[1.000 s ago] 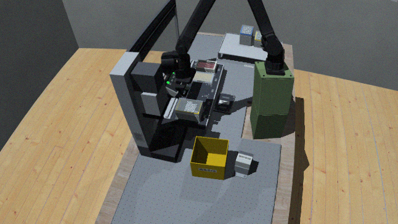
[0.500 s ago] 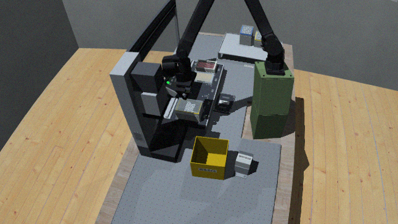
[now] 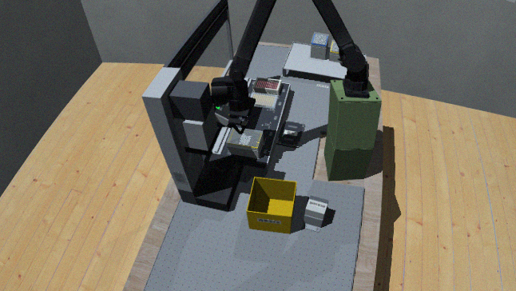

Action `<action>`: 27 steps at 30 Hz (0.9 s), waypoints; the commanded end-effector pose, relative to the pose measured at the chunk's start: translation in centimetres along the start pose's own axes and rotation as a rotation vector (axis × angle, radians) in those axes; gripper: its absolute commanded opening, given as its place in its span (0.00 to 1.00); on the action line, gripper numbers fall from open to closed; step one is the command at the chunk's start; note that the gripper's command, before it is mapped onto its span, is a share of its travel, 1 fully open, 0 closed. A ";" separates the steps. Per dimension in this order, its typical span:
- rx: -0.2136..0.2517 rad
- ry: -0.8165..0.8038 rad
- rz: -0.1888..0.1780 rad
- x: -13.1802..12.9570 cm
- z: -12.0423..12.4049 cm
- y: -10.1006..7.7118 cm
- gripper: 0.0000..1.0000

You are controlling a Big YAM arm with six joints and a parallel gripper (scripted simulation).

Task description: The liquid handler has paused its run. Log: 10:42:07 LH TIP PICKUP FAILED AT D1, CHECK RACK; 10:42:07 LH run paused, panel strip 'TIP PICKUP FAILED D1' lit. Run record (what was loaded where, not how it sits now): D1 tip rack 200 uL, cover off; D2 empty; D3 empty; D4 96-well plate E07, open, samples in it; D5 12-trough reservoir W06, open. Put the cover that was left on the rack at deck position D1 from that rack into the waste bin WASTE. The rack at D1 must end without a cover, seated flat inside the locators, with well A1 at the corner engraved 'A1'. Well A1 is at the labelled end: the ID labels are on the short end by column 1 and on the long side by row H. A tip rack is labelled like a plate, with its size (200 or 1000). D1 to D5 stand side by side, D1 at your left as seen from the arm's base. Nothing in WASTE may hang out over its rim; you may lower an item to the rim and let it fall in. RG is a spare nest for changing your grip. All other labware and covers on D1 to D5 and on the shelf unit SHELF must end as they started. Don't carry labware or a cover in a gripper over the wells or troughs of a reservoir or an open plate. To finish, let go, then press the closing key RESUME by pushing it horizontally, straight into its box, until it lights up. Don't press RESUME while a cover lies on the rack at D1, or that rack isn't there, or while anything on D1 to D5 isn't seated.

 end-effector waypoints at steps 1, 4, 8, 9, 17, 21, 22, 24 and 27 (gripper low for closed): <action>-0.033 0.007 -0.004 -0.1 -1.7 0.5 1.00; -0.031 -0.001 -0.004 0.1 -1.5 1.0 1.00; -0.031 0.008 -0.004 -0.2 -1.7 1.7 1.00; -0.031 0.008 -0.004 -0.2 -1.7 1.9 1.00; -0.032 0.000 -0.004 0.1 -1.6 2.9 1.00; -0.029 0.007 -0.003 -0.2 -1.6 3.6 1.00; -0.027 0.005 -0.003 -0.2 -1.4 3.8 1.00; -0.028 -0.001 -0.003 0.1 -1.4 4.1 1.00; -0.029 0.002 -0.003 0.0 -1.5 4.6 1.00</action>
Point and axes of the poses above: the point where the finger pads meet when closed, its own y axis out along the fingers, its own x axis across the jaws, z = x × y, the point moved 8 cm from there along -y, back along the fingers, and after that the axes turned 2 degrees about -y, right-handed, at the moved point
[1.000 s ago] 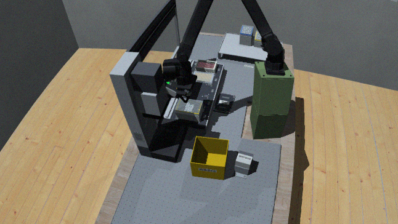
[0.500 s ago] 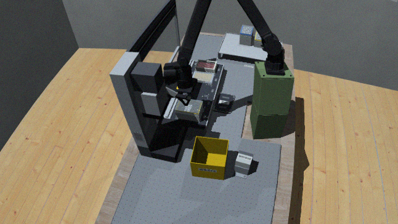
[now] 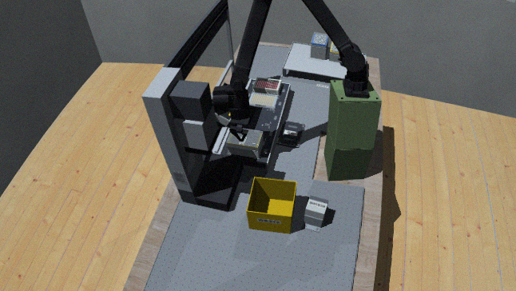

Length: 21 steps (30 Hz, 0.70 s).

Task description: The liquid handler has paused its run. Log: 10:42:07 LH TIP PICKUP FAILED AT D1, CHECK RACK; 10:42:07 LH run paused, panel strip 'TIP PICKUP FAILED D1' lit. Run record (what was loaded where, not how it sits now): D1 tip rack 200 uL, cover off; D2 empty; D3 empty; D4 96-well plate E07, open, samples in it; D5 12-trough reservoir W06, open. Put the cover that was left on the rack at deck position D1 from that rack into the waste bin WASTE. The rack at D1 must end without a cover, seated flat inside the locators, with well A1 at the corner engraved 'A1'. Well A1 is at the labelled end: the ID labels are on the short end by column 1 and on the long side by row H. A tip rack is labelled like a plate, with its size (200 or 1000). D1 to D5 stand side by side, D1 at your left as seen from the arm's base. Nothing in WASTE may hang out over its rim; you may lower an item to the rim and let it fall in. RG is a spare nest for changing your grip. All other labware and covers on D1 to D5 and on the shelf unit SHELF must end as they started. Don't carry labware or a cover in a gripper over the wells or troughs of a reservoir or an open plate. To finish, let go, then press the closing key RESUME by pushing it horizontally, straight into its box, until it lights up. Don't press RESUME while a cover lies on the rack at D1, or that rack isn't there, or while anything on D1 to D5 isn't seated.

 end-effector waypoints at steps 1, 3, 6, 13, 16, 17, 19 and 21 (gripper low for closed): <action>-0.028 0.002 -0.003 0.0 -1.4 0.5 1.00; -0.024 0.009 -0.003 -0.2 -1.2 0.7 1.00; -0.027 0.004 -0.003 -0.2 -1.4 1.2 1.00; -0.025 0.007 -0.003 -0.3 -1.3 2.4 1.00; -0.026 0.001 -0.003 0.0 -1.3 2.9 1.00; -0.027 -0.003 -0.003 0.1 -1.3 3.0 1.00; -0.027 -0.003 -0.003 0.1 -1.3 3.0 1.00; -0.026 0.000 -0.003 0.1 -1.2 3.3 1.00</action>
Point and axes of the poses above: the point where the finger pads meet when closed, its own y axis out along the fingers, its own x axis across the jaws, z = x × y, the point moved 8 cm from there along -y, back along the fingers, and after that the axes turned 2 degrees about -y, right-handed, at the moved point
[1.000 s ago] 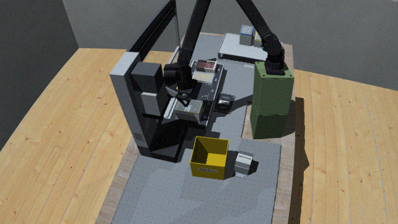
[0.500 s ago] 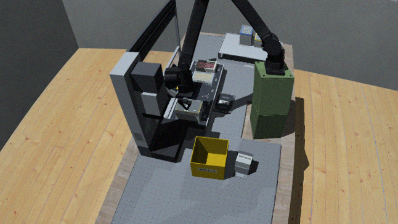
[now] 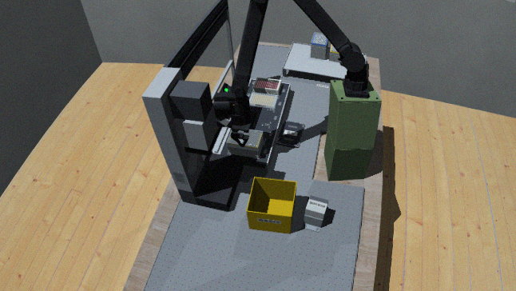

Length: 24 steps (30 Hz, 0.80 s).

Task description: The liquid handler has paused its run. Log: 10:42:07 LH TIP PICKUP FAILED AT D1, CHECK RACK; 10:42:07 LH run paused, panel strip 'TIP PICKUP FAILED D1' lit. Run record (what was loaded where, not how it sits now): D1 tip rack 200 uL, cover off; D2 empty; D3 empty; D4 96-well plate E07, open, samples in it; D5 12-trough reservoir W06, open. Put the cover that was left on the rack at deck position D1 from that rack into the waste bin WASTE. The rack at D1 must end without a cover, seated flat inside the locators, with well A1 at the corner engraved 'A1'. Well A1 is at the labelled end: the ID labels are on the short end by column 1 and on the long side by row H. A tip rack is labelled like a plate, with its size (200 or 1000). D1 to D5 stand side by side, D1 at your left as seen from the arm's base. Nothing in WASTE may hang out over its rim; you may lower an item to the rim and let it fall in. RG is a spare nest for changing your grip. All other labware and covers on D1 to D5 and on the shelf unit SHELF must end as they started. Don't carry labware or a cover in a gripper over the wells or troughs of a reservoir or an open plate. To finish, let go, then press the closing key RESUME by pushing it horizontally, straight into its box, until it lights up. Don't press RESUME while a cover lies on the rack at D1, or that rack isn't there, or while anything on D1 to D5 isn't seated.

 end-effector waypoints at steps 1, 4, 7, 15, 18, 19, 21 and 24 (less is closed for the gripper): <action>-0.029 0.001 -0.003 0.0 -1.4 0.5 1.00; -0.028 0.006 -0.003 -0.2 -1.3 1.1 1.00; -0.029 -0.002 -0.003 0.1 -1.3 1.5 1.00; -0.028 0.002 -0.003 0.1 -1.1 1.1 1.00; -0.028 0.002 -0.003 0.1 -1.1 1.1 1.00; -0.028 0.002 -0.003 0.1 -1.1 1.1 1.00; -0.028 0.002 -0.003 0.1 -1.1 1.1 1.00; -0.028 0.002 -0.003 0.1 -1.1 1.1 0.00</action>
Point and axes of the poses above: the point where the finger pads meet when closed, its own y axis out along the fingers, its own x axis across the jaws, z = x × y, the point moved 8 cm from there along -y, back along the fingers, and after that the axes turned 2 degrees about -y, right-handed, at the moved point
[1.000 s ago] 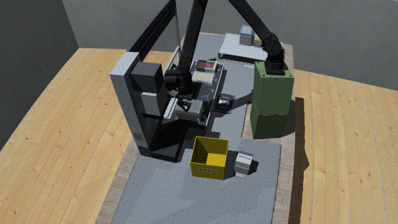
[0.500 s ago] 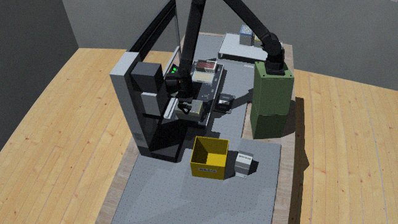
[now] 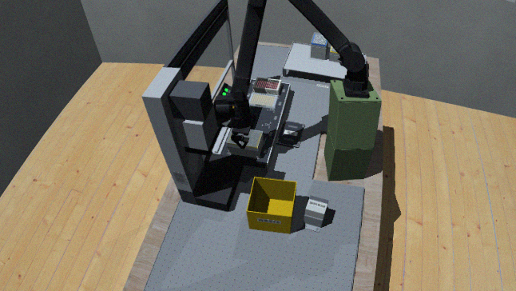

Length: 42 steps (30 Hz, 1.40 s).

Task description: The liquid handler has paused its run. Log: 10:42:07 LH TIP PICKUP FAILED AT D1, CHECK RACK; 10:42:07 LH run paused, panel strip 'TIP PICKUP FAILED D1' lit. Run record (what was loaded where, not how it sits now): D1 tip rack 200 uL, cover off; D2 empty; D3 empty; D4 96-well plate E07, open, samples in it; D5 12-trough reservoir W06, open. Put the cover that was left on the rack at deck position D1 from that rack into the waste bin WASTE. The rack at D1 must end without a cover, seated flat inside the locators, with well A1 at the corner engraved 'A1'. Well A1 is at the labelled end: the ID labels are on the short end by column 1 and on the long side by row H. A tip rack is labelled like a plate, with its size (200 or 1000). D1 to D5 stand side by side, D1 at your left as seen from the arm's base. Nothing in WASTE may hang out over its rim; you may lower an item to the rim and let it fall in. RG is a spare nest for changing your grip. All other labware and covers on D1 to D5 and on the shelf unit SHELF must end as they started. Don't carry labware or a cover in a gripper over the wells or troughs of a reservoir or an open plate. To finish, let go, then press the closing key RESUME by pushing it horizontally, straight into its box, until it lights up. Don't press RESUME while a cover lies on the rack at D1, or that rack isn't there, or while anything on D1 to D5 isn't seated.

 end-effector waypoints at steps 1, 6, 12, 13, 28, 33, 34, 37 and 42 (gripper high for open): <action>-0.023 0.003 -0.003 0.1 -0.9 -0.5 0.00; -0.023 0.003 -0.003 0.1 -0.9 -0.5 0.00; -0.023 0.003 -0.003 0.1 -0.9 -0.5 0.00; -0.023 0.003 -0.003 0.1 -0.9 -0.5 0.00; -0.023 0.003 -0.003 0.1 -0.9 -0.5 0.00; -0.023 0.003 -0.003 0.1 -0.9 -0.5 0.00; -0.029 0.004 -0.004 -0.1 -1.1 -1.3 0.00; -0.023 0.000 -0.003 0.3 -0.7 -1.9 0.00; -0.024 0.000 -0.003 0.5 -0.6 -2.4 0.00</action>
Point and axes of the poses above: the point where the finger pads meet when closed, its own y axis out along the fingers, its own x axis across the jaws, z = x × y, the point moved 8 cm from there along -y, back along the fingers, and after that the axes turned 2 degrees about -y, right-handed, at the moved point
